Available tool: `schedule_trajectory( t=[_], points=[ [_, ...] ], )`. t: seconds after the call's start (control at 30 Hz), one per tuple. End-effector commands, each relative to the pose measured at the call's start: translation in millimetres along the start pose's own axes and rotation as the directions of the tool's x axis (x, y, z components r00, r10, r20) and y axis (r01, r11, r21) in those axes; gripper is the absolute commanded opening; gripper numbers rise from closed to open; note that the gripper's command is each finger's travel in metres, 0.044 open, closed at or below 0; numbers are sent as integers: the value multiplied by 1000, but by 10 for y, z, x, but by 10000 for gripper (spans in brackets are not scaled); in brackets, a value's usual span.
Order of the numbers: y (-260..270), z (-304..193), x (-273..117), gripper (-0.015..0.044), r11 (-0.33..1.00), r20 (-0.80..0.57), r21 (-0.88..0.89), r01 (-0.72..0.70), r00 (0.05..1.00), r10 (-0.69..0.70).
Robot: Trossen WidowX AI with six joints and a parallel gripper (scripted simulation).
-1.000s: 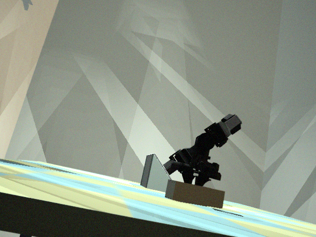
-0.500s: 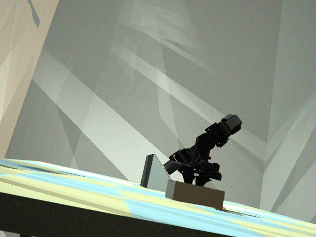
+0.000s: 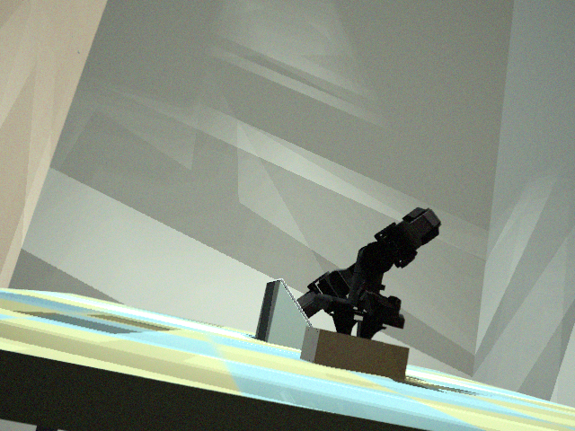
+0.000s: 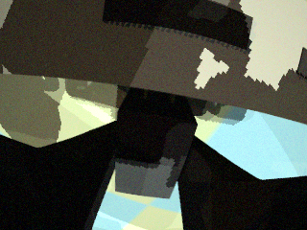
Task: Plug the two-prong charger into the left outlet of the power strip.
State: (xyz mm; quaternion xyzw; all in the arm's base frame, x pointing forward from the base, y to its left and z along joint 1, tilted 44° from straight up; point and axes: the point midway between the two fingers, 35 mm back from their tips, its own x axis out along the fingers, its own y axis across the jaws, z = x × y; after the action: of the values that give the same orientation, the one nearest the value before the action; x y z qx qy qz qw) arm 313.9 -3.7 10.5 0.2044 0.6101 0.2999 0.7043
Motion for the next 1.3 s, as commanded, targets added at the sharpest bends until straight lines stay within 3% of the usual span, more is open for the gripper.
schedule_trajectory(
  t=[0.0,1.27],
  points=[
    [3,26,-6,0,1000,3,2,-3,1000,3],
    [5,119,-15,0,1000,4,2,-3,1000,3]
  ],
)
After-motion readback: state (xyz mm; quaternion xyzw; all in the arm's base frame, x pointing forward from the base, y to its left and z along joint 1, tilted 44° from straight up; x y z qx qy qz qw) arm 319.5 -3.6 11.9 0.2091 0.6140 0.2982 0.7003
